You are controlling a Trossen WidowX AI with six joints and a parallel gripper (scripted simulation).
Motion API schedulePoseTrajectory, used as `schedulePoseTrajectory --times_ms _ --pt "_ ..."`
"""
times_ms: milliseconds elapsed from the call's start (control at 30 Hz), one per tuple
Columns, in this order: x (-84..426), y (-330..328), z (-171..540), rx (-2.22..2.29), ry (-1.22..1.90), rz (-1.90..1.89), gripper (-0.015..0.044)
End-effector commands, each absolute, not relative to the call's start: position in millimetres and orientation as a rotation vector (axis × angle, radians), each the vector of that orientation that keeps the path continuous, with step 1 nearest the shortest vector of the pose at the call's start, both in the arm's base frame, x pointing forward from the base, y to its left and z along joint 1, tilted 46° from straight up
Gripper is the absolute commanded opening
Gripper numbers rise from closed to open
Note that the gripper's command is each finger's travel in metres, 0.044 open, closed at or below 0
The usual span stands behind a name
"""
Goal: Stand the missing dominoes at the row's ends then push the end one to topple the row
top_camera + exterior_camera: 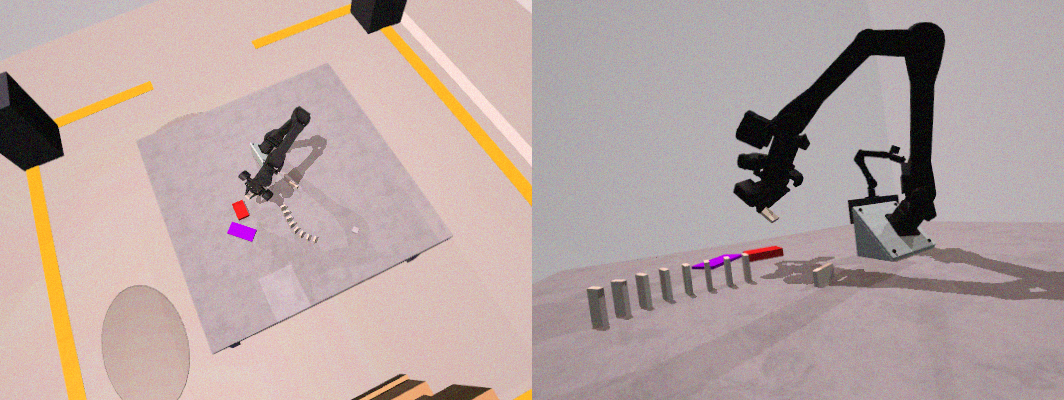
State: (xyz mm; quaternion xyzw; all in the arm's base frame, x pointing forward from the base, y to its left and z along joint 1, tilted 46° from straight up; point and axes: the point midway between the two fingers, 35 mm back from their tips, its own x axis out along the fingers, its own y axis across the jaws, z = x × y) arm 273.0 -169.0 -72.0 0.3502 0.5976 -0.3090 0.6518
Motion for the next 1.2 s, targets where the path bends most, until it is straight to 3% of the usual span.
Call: schedulePoseTrajectory --times_ms 0,1167 --pt "270 -165 -73 0.775 1.315 -0.730 0.0107" --pt "255 -147 -42 0.689 0.755 -0.891 0.0107"
